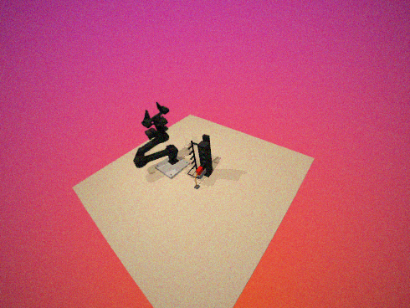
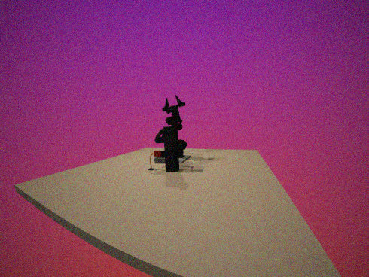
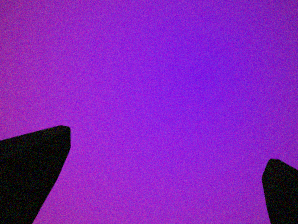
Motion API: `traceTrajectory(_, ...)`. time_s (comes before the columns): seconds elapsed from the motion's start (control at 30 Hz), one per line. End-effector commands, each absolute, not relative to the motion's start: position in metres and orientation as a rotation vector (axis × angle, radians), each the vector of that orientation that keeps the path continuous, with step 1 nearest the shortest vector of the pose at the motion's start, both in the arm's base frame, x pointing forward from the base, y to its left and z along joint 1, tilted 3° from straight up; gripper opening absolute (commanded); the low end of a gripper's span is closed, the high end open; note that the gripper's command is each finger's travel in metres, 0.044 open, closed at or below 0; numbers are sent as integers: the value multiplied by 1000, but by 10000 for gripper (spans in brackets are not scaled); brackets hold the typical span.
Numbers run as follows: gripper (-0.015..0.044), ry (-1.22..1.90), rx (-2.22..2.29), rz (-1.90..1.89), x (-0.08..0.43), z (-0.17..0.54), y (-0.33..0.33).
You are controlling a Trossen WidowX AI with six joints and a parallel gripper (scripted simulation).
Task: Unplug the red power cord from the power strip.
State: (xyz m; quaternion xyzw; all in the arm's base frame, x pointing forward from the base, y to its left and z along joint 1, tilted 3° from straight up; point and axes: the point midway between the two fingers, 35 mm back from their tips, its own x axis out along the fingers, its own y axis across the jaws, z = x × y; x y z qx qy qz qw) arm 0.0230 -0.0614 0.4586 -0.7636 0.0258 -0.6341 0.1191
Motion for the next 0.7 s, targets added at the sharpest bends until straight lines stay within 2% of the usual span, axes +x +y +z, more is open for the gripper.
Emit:
traceTrajectory(0.0, 374, 76, -2237, -1856, 23, 459, -60)
traceTrajectory(0.27, 164, 126, -2524, -1984, 33, 478, -10)
traceTrajectory(0.43, 160, 184, -2828, -2094, 56, 498, 37)
traceTrajectory(0.67, 160, 272, -3374, -2150, 121, 507, 98)
